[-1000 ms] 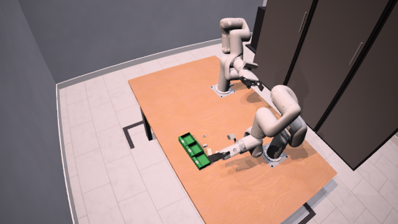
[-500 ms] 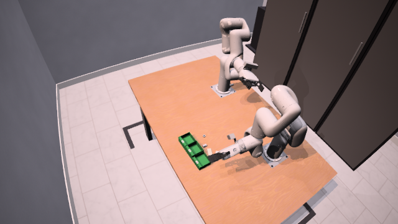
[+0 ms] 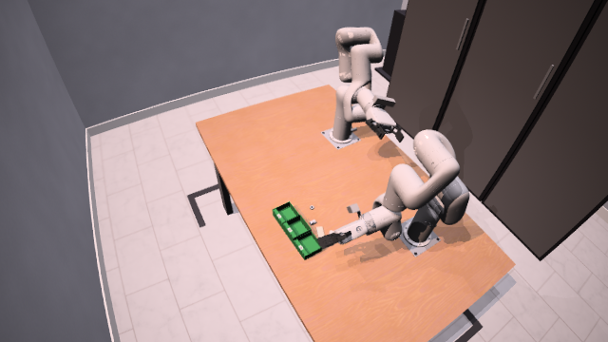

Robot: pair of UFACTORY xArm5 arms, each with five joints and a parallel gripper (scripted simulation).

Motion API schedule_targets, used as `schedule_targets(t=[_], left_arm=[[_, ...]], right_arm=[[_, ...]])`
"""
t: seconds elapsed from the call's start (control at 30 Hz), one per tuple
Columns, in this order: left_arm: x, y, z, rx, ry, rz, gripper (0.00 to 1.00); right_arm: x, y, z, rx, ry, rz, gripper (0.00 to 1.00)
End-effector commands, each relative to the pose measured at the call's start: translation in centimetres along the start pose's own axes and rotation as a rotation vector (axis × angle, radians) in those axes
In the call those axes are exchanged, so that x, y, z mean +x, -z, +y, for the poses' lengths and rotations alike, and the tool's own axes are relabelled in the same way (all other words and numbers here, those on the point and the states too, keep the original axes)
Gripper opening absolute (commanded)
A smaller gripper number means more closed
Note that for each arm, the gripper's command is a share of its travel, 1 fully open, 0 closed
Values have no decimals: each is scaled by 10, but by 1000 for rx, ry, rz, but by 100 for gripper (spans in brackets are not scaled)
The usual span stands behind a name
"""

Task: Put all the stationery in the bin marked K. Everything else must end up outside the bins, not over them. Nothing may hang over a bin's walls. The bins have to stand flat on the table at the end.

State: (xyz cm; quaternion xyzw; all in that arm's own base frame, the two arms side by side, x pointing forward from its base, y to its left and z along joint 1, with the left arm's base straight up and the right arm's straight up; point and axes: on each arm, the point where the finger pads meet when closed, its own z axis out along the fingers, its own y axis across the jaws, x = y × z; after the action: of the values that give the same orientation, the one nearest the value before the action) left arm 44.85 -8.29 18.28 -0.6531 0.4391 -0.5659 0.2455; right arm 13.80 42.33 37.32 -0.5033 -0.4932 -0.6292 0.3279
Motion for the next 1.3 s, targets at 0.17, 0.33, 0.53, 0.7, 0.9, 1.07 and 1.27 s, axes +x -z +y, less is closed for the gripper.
schedule_targets(t=[0.17, 0.33, 0.53, 0.7, 0.9, 1.07, 1.27], left_arm=[[1, 0, -1, 2, 0, 1, 100], [1, 0, -1, 2, 0, 1, 100], [1, 0, -1, 2, 0, 1, 100], [1, 0, -1, 2, 0, 1, 100], [1, 0, -1, 2, 0, 1, 100], [1, 0, -1, 2, 0, 1, 100], [1, 0, -1, 2, 0, 1, 100]], right_arm=[[-3, -6, -1, 8, -6, -28, 100], [-6, -11, -2, 16, -11, -55, 100], [-11, -18, -3, 27, -19, -93, 100], [-14, -21, -4, 33, -23, -114, 100], [-20, -28, -6, 46, -32, -160, 100], [-25, -34, -8, 57, -40, -204, 100], [-29, -39, -9, 67, -47, -241, 100]])
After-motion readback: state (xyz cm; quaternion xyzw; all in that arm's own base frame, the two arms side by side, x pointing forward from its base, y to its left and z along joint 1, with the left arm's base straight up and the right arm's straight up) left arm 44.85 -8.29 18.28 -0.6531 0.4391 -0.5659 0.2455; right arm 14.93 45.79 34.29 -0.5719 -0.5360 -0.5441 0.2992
